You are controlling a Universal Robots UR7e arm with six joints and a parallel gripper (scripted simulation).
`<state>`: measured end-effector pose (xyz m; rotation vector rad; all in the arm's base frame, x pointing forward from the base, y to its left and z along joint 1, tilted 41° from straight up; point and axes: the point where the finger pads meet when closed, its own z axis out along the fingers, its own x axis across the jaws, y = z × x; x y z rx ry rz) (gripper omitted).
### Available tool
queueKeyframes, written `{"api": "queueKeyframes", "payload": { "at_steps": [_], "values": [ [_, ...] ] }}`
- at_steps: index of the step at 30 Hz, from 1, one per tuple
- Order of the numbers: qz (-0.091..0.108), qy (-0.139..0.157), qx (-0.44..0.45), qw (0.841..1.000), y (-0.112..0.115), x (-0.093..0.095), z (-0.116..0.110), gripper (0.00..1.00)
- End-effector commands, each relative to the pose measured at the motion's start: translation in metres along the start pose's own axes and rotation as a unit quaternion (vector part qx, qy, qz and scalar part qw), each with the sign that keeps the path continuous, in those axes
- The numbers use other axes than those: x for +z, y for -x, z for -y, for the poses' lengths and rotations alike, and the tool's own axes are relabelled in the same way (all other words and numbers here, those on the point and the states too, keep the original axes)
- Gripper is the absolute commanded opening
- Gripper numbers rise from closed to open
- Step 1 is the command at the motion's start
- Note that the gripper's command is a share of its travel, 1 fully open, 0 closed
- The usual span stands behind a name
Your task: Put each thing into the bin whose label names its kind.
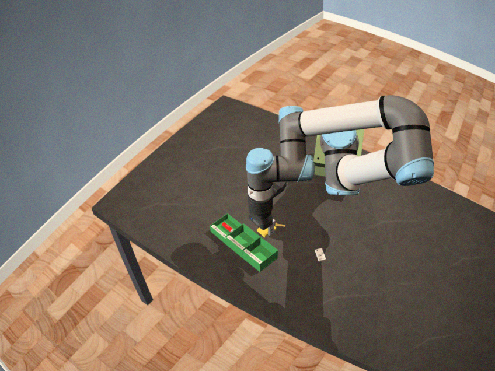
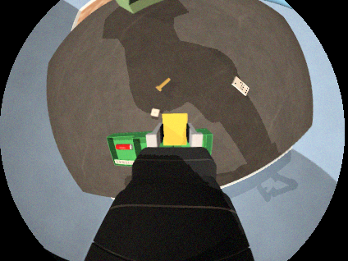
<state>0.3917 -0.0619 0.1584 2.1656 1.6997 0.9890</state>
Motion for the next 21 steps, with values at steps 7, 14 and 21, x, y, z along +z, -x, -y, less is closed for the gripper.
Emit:
{"api": "queueKeyframes", "payload": {
  "at_steps": [7,14,21],
  "values": [
    [0.000,-0.001,-0.022,1.000,0.039,0.002,-0.047,0.70],
    [0.000,-0.001,-0.022,1.000,0.054,0.002,-0.064,0.70],
    [0.000,-0.001,-0.022,1.000,0.053,0.002,-0.063,0.70]
  ]
}}
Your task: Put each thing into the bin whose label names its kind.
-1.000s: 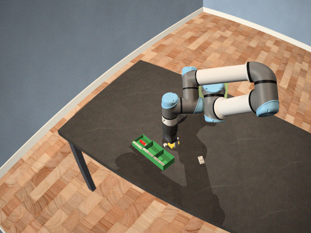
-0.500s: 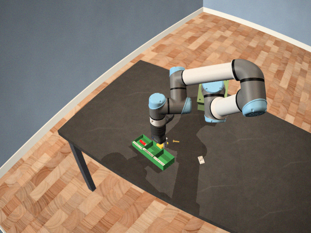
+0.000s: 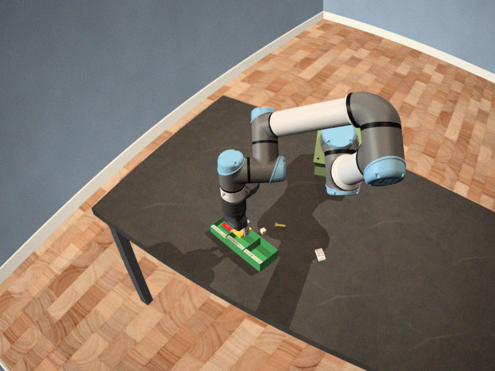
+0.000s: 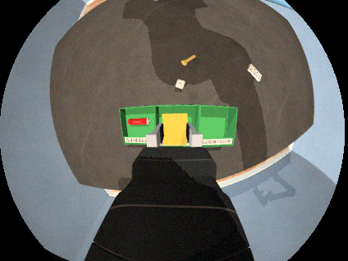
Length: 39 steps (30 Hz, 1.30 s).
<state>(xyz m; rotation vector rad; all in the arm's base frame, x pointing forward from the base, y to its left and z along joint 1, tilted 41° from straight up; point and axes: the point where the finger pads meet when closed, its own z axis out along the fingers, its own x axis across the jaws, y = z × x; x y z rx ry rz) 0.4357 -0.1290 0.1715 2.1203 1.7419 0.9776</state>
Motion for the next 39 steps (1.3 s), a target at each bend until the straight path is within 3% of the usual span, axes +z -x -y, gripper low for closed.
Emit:
{"api": "queueKeyframes", "payload": {
  "at_steps": [1,30,39],
  "values": [
    [0.000,0.000,-0.001,1.000,0.000,0.000,-0.001,0.70],
    [0.000,0.000,-0.001,1.000,-0.004,0.001,0.005,0.70],
    [0.000,0.000,-0.001,1.000,-0.004,0.018,0.005,0.70]
  ]
}}
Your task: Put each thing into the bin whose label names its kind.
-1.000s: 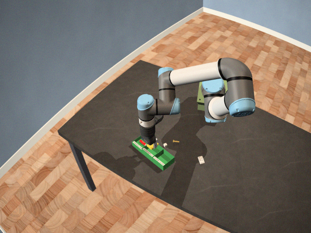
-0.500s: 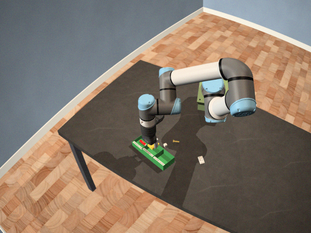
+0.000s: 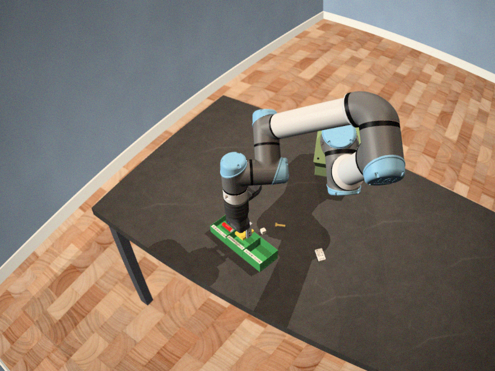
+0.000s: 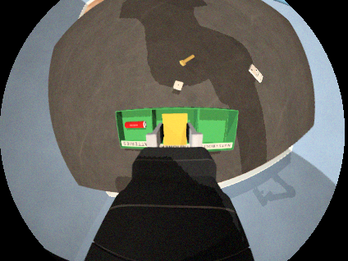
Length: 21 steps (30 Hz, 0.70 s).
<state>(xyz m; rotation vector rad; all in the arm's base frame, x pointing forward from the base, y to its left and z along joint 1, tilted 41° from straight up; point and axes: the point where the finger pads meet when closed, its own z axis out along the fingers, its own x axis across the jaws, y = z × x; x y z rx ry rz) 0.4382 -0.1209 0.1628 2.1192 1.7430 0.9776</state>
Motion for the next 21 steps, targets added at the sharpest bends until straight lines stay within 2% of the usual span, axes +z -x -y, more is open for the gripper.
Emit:
{"api": "queueKeyframes", "payload": {
  "at_steps": [1,21],
  "values": [
    [0.000,0.000,0.000,1.000,0.000,0.010,0.000,0.70],
    [0.000,0.000,0.000,1.000,0.000,0.042,-0.001,0.70]
  ]
}}
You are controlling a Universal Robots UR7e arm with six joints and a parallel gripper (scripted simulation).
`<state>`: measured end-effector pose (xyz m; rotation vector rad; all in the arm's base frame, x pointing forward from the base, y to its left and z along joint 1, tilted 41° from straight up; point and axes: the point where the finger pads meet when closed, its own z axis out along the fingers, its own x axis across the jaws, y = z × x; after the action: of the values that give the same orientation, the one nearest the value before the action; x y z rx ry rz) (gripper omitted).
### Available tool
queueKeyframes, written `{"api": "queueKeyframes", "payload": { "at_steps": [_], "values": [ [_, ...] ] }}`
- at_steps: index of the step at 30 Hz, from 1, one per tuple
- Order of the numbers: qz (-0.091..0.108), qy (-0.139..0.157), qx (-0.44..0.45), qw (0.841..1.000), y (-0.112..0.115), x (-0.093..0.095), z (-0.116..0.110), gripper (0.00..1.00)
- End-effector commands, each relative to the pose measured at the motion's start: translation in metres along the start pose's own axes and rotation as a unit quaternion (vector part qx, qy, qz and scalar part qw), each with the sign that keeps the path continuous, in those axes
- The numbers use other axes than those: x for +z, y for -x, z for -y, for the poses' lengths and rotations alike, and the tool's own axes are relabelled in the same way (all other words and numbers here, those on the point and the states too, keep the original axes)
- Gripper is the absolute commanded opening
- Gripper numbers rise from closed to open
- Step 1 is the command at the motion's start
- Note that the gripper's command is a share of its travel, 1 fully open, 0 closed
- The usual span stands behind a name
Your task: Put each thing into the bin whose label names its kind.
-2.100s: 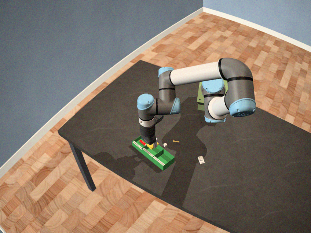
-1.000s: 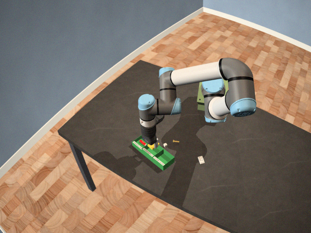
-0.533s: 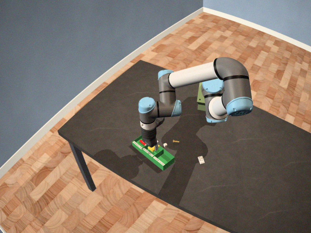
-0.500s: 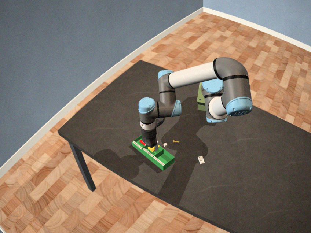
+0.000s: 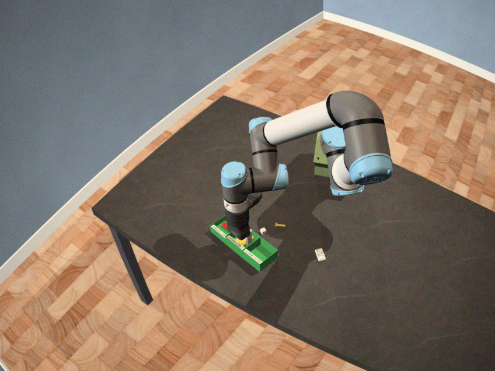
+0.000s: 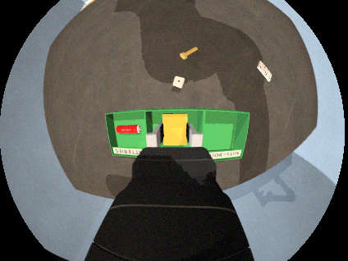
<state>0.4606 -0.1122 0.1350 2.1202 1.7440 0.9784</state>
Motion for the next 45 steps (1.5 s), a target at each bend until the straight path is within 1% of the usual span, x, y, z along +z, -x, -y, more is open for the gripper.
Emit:
{"api": "queueKeyframes", "payload": {
  "at_steps": [1,13,14,31,45],
  "values": [
    [0.001,0.001,0.000,1.000,0.000,0.005,-0.001,0.70],
    [0.001,0.001,0.000,1.000,0.001,0.005,-0.001,0.70],
    [0.001,0.001,0.000,1.000,0.001,0.005,-0.001,0.87],
    [0.001,0.001,0.000,1.000,0.001,0.005,-0.001,0.87],
    [0.001,0.001,0.000,1.000,0.001,-0.011,-0.001,0.87]
  ]
}}
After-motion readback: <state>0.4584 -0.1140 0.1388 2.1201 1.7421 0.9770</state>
